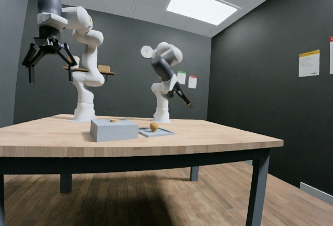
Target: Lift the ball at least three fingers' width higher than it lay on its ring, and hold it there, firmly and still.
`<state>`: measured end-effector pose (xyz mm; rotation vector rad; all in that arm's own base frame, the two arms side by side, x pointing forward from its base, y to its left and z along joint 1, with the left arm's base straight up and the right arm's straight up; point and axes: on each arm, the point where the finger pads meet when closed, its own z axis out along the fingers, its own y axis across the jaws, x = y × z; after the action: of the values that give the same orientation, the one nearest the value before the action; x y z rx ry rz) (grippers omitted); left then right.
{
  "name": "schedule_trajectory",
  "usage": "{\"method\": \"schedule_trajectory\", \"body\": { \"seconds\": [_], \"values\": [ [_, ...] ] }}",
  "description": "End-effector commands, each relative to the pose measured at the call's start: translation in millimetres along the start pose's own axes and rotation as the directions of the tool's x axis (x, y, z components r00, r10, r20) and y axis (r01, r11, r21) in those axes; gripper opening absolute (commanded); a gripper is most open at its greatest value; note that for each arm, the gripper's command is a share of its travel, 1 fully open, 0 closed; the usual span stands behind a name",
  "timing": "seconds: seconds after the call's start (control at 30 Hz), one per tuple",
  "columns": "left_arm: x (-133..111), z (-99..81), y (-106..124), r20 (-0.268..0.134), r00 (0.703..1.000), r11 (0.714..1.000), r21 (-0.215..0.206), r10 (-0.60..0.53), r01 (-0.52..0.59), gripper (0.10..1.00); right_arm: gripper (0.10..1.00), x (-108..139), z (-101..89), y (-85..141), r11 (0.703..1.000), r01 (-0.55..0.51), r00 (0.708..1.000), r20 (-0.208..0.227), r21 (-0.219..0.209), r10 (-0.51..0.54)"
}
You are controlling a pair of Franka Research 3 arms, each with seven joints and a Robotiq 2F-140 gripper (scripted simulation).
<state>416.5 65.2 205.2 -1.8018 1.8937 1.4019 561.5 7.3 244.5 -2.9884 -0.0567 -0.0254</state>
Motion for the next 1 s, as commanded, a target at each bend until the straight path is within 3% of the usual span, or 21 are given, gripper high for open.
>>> {"method": "schedule_trajectory", "body": {
  "seconds": [0.0, 0.03, 0.07, 0.4, 0.53, 0.6, 0.63, 0.97],
  "values": [
    [-5.8, 6.7, -2.1, -0.052, 0.997, 0.998, -0.016, -0.054, 0.053, 1.000, 1.000, 0.0, -0.1, 0.0, 1.000, 0.000, 1.000, 0.000, 0.000, 0.000],
    [-5.8, 6.7, -2.1, -0.052, 0.997, 0.998, -0.016, -0.054, 0.053, 1.000, 1.000, 0.0, -0.1, 0.0, 1.000, 0.000, 1.000, 0.000, 0.000, 0.000],
    [-16.9, 15.7, -3.1, -0.092, 0.991, 0.995, -0.040, -0.096, 0.092, 1.000, 1.000, 0.0, -0.1, 0.0, 1.000, 0.000, 1.000, 0.000, 0.000, 0.000],
    [-57.9, 50.3, -3.5, -0.223, 0.940, 0.963, -0.140, -0.259, 0.232, 1.000, 1.000, 0.0, -0.1, 0.0, 1.000, 0.000, 1.000, 0.000, 0.000, 0.000],
    [-75.0, 65.4, -2.0, -0.268, 0.906, 0.940, -0.185, -0.329, 0.287, 1.000, 1.000, 0.0, -0.1, 0.0, 1.000, 0.000, 1.000, 0.000, 0.000, 0.000],
    [-75.0, 65.4, -2.0, -0.268, 0.906, 0.940, -0.185, -0.329, 0.287, 1.000, 1.000, 0.0, -0.1, 0.0, 1.000, 0.000, 1.000, 0.000, 0.000, 0.000],
    [-86.1, 75.3, -0.5, -0.293, 0.880, 0.922, -0.216, -0.374, 0.321, 1.000, 1.000, 0.0, -0.1, 0.0, 1.000, 0.000, 1.000, 0.000, 0.000, 0.000],
    [-126.7, 112.8, 8.8, -0.365, 0.761, 0.839, -0.332, -0.536, 0.432, 1.000, 1.000, 0.0, -0.1, 0.0, 1.000, 0.000, 1.000, 0.000, 0.000, 0.000]
  ]
}}
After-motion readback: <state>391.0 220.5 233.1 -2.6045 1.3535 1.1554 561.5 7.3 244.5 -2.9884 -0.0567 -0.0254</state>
